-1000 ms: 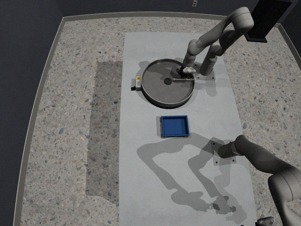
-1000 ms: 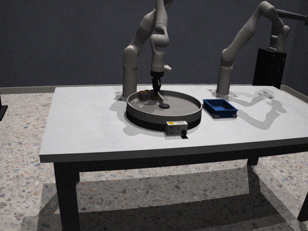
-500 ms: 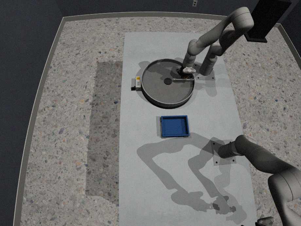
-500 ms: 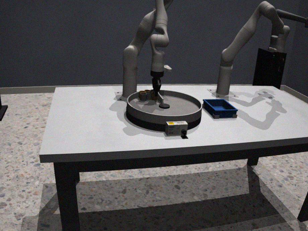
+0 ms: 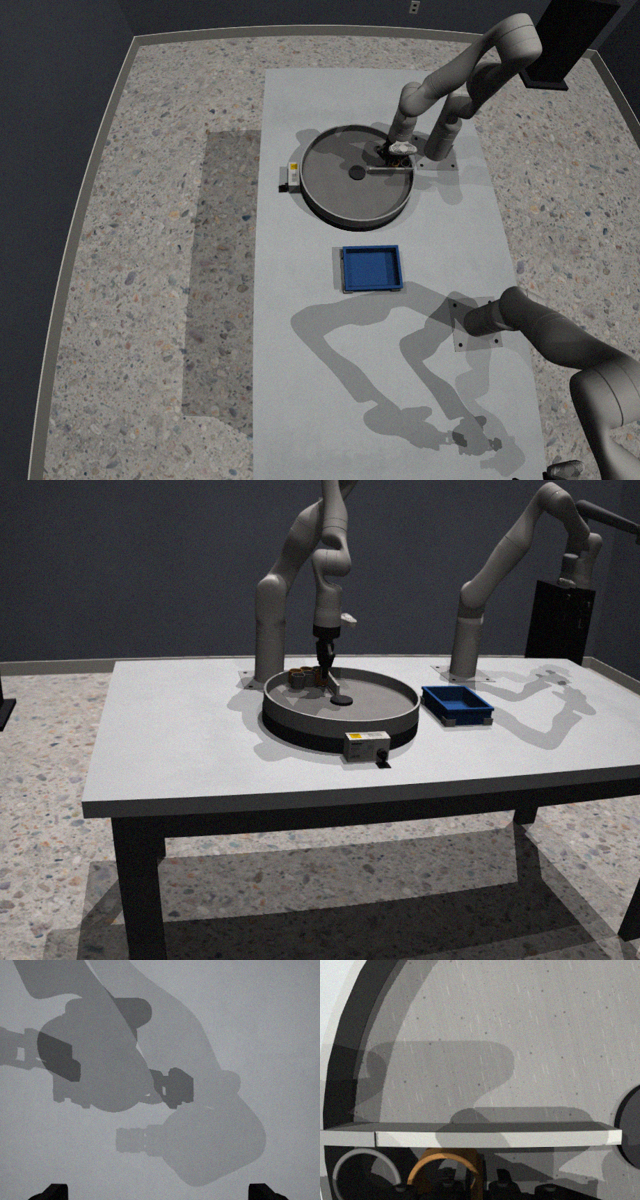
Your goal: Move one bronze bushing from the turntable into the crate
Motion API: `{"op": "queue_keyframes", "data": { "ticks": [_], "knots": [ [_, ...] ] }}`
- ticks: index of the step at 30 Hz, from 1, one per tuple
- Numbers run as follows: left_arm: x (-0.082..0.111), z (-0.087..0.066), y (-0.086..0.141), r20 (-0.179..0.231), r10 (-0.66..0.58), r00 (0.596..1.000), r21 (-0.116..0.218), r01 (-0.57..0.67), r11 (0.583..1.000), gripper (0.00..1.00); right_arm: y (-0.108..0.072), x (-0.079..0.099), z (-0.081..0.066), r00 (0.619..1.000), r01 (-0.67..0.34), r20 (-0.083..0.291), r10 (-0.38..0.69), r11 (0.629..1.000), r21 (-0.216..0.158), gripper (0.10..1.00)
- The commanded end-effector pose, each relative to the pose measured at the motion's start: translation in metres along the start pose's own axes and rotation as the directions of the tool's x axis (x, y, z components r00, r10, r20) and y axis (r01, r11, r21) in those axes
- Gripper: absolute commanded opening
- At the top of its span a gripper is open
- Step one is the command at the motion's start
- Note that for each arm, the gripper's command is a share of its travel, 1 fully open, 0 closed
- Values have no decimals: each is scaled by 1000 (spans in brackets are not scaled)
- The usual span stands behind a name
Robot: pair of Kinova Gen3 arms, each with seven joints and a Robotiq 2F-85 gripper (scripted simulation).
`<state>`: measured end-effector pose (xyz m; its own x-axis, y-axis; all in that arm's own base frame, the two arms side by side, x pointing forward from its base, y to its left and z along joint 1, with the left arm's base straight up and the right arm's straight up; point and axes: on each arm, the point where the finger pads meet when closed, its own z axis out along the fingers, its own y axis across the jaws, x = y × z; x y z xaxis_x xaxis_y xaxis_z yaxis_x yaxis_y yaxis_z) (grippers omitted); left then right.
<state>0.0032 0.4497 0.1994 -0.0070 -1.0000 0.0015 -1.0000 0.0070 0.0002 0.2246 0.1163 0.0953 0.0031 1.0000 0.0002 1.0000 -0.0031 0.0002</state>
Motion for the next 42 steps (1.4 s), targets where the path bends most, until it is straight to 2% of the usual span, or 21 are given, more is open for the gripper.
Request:
{"op": "queue_keyframes", "data": {
  "ticks": [1, 3, 5, 14, 19, 42],
  "knots": [
    [0, -1, 0, 2, 0, 1000, 0, 0, 1000, 1000, 0, 0, -6, 1000, 0, 0, 0, 1000, -1, 99],
    [0, -1, 0, 2, 0, 1000, 0, 0, 1000, 1000, 0, 0, -12, 1000, 0, 0, 0, 1000, -1, 99],
    [0, -1, 0, 2, 0, 1000, 0, 0, 1000, 1000, 0, 0, -12, 1000, 0, 0, 0, 1000, -1, 99],
    [0, -1, 0, 2, 0, 1000, 0, 0, 1000, 1000, 0, 0, -47, 1000, 0, 0, 0, 1000, -1, 99],
    [0, -1, 0, 2, 0, 1000, 0, 0, 1000, 1000, 0, 0, -60, 1000, 0, 0, 0, 1000, -1, 99],
    [0, -1, 0, 2, 0, 1000, 0, 0, 1000, 1000, 0, 0, -63, 1000, 0, 0, 0, 1000, -1, 99]
  ]
}}
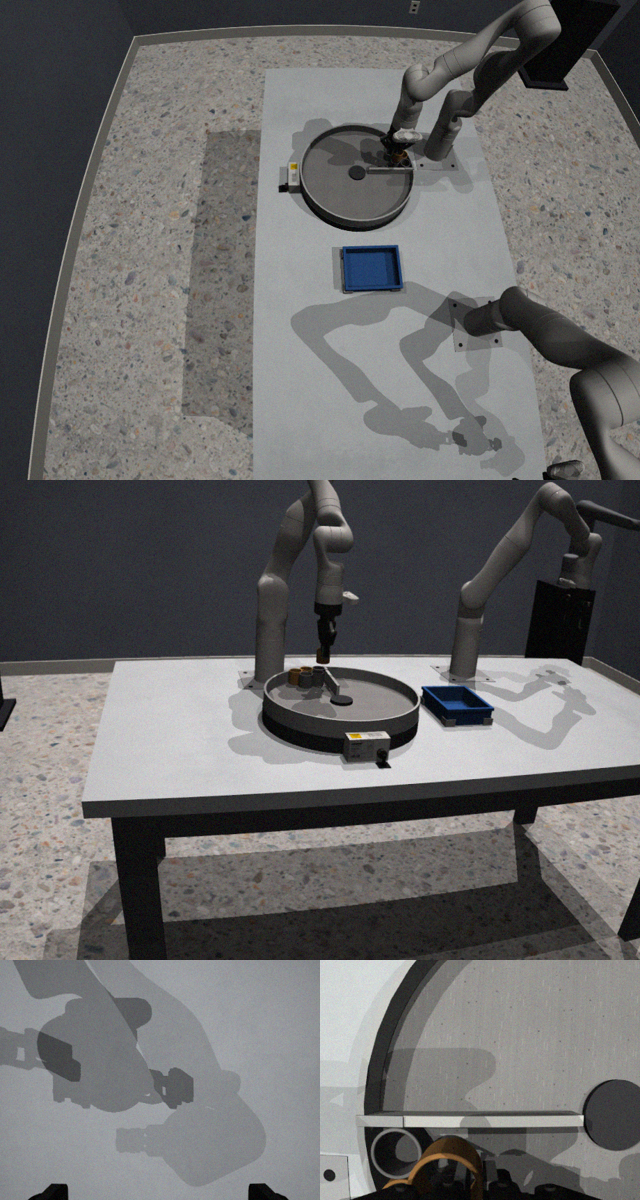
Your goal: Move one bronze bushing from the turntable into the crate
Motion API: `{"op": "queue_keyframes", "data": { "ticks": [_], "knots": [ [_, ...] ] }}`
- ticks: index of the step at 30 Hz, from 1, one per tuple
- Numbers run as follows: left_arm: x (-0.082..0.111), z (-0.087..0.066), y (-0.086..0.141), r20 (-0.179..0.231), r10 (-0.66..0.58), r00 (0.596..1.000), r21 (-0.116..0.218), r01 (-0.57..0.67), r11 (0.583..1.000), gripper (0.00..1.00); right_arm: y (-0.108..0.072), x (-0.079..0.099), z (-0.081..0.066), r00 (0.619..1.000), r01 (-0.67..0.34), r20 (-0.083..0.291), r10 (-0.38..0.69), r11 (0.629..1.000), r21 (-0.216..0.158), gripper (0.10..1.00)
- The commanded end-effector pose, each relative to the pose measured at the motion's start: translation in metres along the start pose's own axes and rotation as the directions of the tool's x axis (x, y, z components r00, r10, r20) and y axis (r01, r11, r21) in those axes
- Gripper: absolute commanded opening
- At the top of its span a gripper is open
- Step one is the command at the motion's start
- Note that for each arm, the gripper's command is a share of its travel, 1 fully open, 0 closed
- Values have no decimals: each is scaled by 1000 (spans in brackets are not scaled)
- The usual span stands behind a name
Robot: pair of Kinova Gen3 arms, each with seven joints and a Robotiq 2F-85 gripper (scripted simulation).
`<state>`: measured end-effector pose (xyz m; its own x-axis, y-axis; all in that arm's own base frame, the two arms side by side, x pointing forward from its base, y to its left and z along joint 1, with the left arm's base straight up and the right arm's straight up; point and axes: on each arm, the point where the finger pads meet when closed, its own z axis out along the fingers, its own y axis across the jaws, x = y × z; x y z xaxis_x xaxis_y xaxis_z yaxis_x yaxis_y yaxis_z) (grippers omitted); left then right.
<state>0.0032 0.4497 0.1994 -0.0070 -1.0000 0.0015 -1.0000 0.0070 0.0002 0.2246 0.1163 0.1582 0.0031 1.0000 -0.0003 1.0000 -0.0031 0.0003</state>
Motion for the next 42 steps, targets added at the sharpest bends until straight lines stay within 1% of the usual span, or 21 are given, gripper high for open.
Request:
{"op": "queue_keyframes", "data": {
  "ticks": [1, 22, 31, 36, 42],
  "knots": [
    [0, -1, 0, 2, 0, 1000, 0, 0, 1000, 1000, 0, 0, 0, 1000, 0, -1, 0, 1000, -1, 99],
    [0, -1, 0, 2, 0, 1000, 0, 0, 1000, 1000, 0, 0, 0, 1000, 0, -1, 0, 1000, -1, 99],
    [0, -1, 0, 2, 0, 1000, 0, 0, 1000, 1000, 1, 4, 0, 1000, 0, -1, 0, 1000, -1, 99],
    [0, -1, 0, 2, 0, 1000, 0, 0, 1000, 1000, 4, 13, 0, 1000, 0, -1, 0, 1000, -1, 99],
    [0, -1, 0, 2, 0, 1000, 0, 0, 1000, 1000, 10, 32, 0, 1000, 0, -1, 0, 1000, -1, 99]
  ]
}}
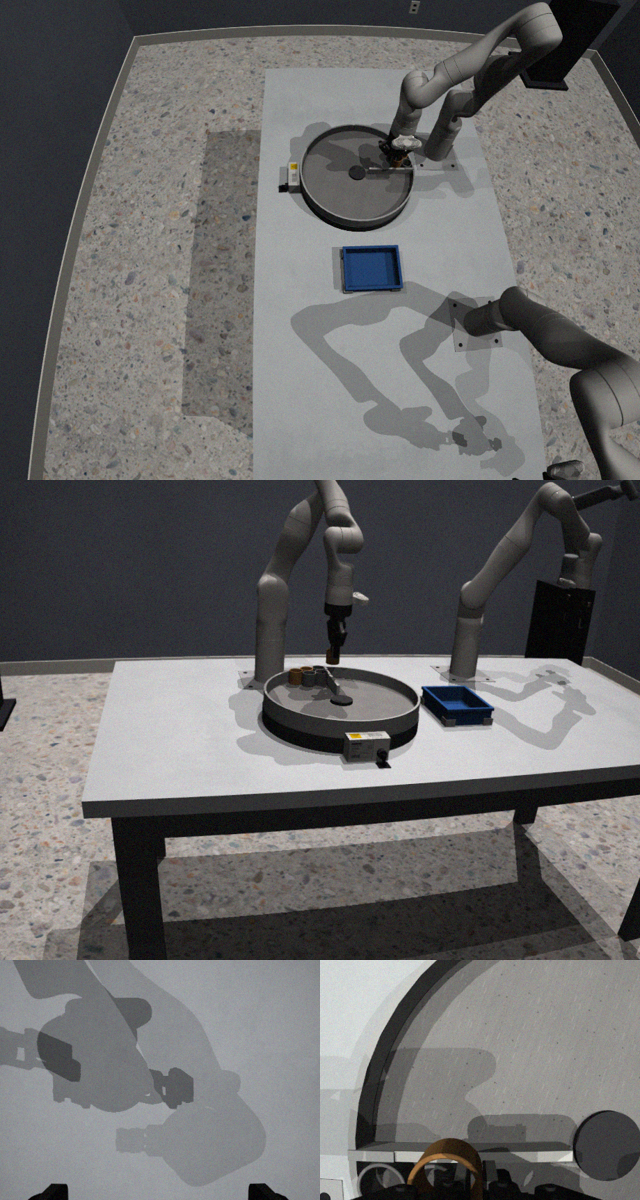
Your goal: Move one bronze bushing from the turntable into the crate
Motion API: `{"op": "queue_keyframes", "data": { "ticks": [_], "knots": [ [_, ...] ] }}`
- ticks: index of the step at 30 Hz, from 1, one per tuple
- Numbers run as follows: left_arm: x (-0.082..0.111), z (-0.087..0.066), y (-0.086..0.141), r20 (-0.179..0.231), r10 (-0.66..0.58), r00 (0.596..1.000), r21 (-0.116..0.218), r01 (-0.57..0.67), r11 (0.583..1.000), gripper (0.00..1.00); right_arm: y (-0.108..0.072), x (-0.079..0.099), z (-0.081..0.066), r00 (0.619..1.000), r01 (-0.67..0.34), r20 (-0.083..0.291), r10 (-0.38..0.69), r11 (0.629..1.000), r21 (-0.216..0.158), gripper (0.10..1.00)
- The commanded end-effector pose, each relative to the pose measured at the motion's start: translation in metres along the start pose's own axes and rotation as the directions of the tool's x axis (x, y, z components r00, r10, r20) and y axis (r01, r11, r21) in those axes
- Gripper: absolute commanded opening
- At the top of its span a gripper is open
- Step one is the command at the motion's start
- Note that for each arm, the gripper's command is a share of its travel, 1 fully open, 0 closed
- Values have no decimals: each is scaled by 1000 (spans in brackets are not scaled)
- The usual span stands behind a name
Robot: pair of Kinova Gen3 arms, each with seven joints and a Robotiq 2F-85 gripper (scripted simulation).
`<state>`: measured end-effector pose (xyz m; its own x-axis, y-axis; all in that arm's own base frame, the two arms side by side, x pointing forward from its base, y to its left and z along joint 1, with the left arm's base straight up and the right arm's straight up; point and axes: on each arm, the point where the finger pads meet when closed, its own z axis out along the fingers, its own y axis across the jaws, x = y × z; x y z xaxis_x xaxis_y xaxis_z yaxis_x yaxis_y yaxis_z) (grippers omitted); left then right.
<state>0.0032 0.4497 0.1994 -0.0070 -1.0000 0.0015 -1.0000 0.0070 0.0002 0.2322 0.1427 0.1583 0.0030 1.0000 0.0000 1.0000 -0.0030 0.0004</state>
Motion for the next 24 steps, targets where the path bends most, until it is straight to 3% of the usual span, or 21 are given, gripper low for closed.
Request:
{"op": "queue_keyframes", "data": {
  "ticks": [1, 4, 6, 21, 24],
  "knots": [
    [0, -1, 0, 2, 0, 1000, 0, 0, 1000, 1000, 3, 10, 0, 1000, 0, 0, 0, 1000, 0, 99],
    [0, -1, 0, 2, 0, 1000, 0, 0, 1000, 1000, 7, 23, 0, 1000, 0, 0, 0, 1000, 0, 99],
    [0, -1, 0, 2, 0, 1000, 0, 0, 1000, 1000, 7, 23, 0, 1000, 0, 0, 0, 1000, 0, 99],
    [0, -1, 0, 2, 0, 1000, 0, 0, 1000, 1000, 33, 111, 0, 1000, 0, -1, 0, 1000, -1, 99],
    [0, -1, 0, 2, 0, 1000, 0, 0, 1000, 1000, 35, 118, 0, 1000, 0, -1, 0, 1000, -1, 99]
  ]
}}
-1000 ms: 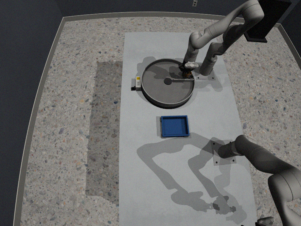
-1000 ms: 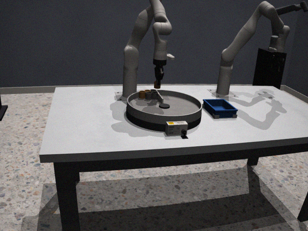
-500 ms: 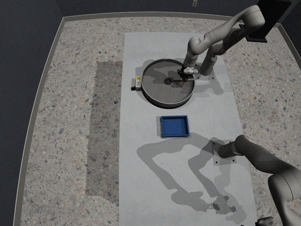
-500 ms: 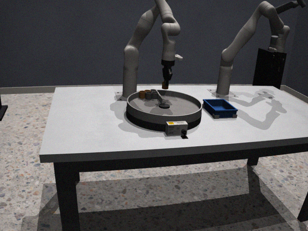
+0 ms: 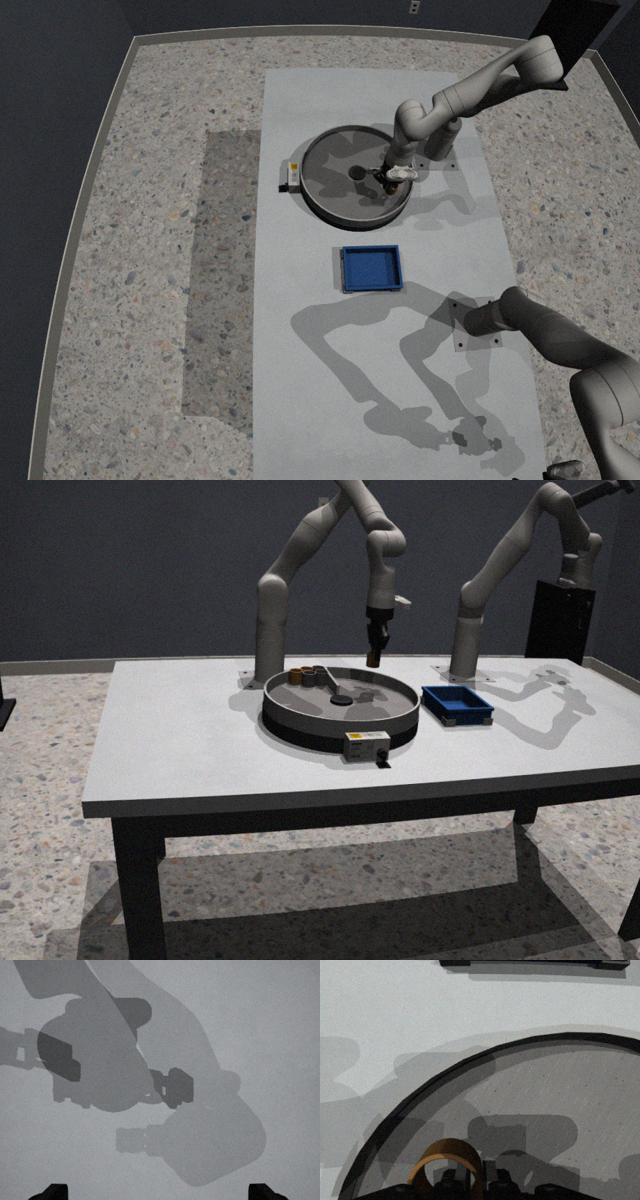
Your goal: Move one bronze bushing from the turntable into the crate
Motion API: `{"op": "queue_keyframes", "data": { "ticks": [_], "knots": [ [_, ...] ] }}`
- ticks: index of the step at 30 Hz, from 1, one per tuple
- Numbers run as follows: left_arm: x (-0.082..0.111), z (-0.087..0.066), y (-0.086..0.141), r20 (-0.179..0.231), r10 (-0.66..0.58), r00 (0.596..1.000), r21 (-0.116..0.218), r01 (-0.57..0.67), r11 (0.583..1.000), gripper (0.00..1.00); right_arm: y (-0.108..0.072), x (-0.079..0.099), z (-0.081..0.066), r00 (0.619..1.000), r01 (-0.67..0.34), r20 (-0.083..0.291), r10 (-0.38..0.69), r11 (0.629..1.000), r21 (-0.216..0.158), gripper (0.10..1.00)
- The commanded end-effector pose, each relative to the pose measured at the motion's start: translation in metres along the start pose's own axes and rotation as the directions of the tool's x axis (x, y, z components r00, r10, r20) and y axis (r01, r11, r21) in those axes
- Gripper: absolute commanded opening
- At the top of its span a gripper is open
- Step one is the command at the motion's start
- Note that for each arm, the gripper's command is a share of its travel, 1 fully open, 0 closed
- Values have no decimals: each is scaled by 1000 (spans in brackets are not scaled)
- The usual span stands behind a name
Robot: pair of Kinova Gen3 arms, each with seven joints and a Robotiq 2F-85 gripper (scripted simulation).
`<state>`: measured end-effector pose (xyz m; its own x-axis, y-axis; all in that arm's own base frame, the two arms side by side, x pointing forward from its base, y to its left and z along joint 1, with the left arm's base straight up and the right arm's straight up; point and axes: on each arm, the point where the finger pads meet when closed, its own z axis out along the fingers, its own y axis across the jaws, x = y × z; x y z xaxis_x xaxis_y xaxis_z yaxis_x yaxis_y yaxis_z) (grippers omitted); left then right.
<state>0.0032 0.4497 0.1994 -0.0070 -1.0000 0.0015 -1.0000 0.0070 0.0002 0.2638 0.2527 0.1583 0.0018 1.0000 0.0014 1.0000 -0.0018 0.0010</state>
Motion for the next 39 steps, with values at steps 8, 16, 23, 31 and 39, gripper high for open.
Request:
{"op": "queue_keyframes", "data": {
  "ticks": [8, 16, 23, 31, 39],
  "knots": [
    [0, -1, 0, 2, 0, 1000, 0, 0, 1000, 1000, 19, 61, 0, 1000, -1, 0, 1, 1000, 0, 99],
    [0, -1, 0, 2, 0, 1000, 0, 0, 1000, 1000, 30, 100, 0, 1000, -1, 0, 1, 1000, 0, 99],
    [0, -1, 0, 2, 0, 1000, 0, 0, 1000, 1000, 42, 141, 0, 1000, -1, 0, 1, 1000, 0, 99],
    [0, -1, 0, 2, 0, 1000, 0, 0, 1000, 1000, 54, 180, -1, 1000, -1, 0, 1, 1000, 0, 99],
    [0, -1, 0, 2, 0, 1000, 0, 0, 1000, 1000, 61, 203, -1, 1000, -1, 0, 1, 1000, 0, 99]
  ]
}}
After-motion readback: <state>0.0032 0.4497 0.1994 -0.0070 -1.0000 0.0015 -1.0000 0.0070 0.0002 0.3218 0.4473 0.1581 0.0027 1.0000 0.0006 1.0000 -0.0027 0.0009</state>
